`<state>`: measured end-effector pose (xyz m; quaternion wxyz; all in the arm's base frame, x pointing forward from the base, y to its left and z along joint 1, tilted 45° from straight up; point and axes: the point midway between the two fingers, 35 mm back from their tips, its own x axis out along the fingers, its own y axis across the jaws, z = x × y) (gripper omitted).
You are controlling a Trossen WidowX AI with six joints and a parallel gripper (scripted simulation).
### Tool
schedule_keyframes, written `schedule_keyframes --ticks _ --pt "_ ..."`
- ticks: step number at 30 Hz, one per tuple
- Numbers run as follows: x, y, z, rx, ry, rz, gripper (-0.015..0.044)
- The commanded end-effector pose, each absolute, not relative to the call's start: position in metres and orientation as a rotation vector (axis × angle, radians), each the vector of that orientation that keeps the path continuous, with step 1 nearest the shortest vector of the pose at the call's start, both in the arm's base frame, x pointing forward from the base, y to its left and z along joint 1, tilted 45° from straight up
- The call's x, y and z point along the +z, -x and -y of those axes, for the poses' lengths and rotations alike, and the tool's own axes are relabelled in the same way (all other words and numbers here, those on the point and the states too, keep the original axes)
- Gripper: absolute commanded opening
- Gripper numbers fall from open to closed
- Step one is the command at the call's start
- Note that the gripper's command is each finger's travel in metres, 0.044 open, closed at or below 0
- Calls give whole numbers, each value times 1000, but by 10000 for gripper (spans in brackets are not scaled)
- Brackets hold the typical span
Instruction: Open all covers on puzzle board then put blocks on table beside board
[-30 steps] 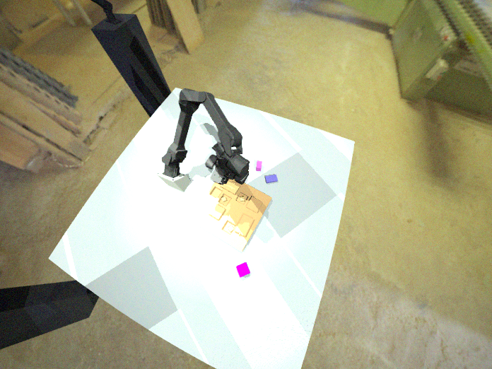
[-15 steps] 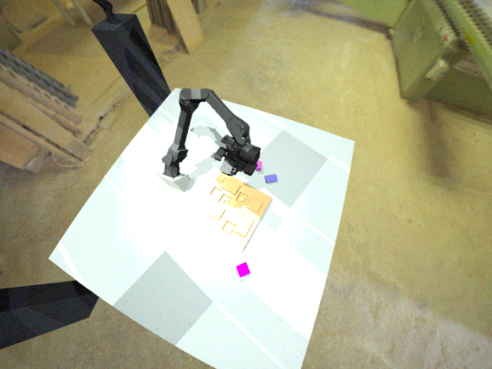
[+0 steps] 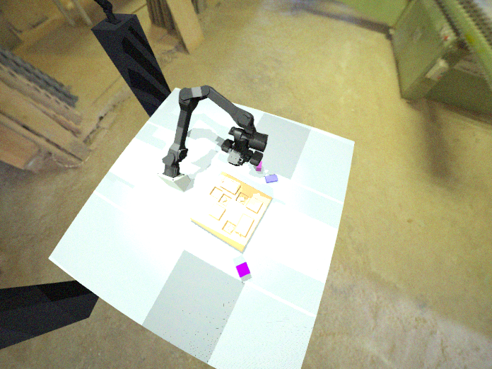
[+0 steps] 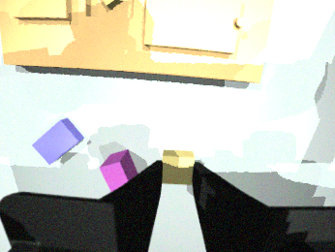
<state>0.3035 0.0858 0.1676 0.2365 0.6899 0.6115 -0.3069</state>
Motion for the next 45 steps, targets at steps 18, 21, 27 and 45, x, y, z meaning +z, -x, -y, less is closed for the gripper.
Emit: schedule_keyframes --ticks 18,21,27,45 --pt "162 -309 -108 -832 -1896 -1675 80" --pt "158 -310 -111 -832 -1895 -1675 80" --pt "151 -311 -118 -832 -1894 -1674 80" --pt "131 -314 -139 -831 -1895 -1674 80"
